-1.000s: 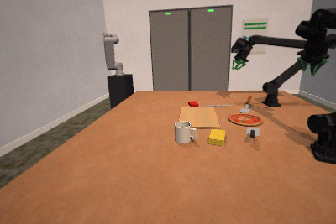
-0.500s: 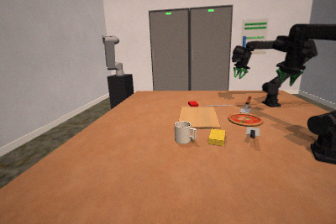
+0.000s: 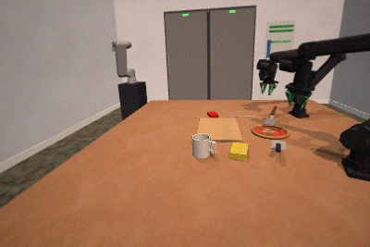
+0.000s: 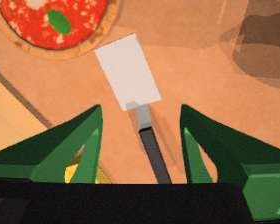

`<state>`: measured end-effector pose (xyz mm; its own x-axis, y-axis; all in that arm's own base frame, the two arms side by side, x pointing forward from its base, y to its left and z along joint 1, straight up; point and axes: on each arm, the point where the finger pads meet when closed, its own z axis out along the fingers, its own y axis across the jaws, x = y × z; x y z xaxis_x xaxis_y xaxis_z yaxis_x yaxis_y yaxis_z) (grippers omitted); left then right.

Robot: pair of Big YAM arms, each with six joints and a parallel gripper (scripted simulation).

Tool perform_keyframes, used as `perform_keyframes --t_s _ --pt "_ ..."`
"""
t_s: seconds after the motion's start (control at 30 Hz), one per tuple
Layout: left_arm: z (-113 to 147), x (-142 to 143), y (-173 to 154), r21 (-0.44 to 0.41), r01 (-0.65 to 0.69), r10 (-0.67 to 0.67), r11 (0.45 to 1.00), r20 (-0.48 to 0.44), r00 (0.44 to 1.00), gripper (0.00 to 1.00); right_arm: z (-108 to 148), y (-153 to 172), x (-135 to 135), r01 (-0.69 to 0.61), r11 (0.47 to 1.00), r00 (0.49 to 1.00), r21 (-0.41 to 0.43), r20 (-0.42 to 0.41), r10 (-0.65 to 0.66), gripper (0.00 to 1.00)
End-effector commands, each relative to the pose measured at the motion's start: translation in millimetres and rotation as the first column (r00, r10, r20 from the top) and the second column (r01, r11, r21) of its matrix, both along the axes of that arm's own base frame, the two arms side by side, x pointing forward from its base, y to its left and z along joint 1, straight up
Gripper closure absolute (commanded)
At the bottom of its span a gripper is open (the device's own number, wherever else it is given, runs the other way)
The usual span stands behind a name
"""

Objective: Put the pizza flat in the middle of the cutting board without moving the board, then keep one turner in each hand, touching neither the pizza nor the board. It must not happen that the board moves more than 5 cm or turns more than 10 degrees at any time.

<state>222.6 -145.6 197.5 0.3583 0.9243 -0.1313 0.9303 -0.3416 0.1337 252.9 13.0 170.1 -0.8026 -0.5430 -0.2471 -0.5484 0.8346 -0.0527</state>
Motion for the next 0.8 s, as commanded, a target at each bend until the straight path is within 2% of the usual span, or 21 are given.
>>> perform_keyframes --t_s 0.0,0.03,0.07,0.1,0.47,0.53,0.57,0.6,0.63,0.77 --pt "16.6 14.2 -0.1 -0.026 -0.010 0.011 1.000 0.055 0.998 0.52 23.9 0.7 17.5 -0.042 0.999 0.997 -0.018 0.066 0.043 0.52" --pt "-3.0 15.0 8.6 0.001 -0.035 0.035 0.999 0.021 0.999 0.52 17.5 4.1 14.3 -0.066 0.998 0.997 -0.024 0.049 0.067 0.52" --pt "-8.7 19.5 12.9 0.011 -0.052 0.052 0.999 0.011 0.999 0.52 -0.6 4.8 0.3 -0.082 0.996 0.997 -0.026 -0.006 0.082 0.52" --pt "-16.7 23.1 19.1 0.024 -0.072 0.072 0.997 0.001 0.997 0.52 -6.8 6.4 -4.5 -0.104 0.994 0.994 -0.032 -0.026 0.103 0.52" --pt "-64.9 51.9 77.9 0.107 -0.250 0.256 0.962 -0.042 0.966 0.52 -40.8 13.5 -28.4 -0.281 0.957 0.954 -0.078 -0.135 0.269 0.52" --pt "-64.9 51.9 77.9 0.107 -0.250 0.256 0.962 -0.042 0.966 0.52 -40.8 13.5 -28.4 -0.281 0.957 0.954 -0.078 -0.135 0.269 0.52" --pt "-52.1 59.6 78.6 0.090 -0.262 0.263 0.961 -0.008 0.965 0.52 -26.6 12.6 -14.8 -0.273 0.958 0.960 -0.091 -0.087 0.265 0.52" --pt "-70.7 54.0 88.0 0.116 -0.279 0.286 0.953 -0.045 0.957 0.52 -29.6 15.3 -16.8 -0.298 0.950 0.952 -0.093 -0.104 0.288 0.52" --pt "-74.2 55.8 92.6 0.122 -0.292 0.299 0.949 -0.048 0.953 0.52 -47.7 14.0 -34.0 -0.316 0.945 0.941 -0.086 -0.159 0.300 0.52" --pt "-89.4 57.3 110.8 0.149 -0.335 0.347 0.930 -0.065 0.936 0.52 -57.3 15.4 -42.3 -0.363 0.927 0.920 -0.092 -0.195 0.340 0.52"
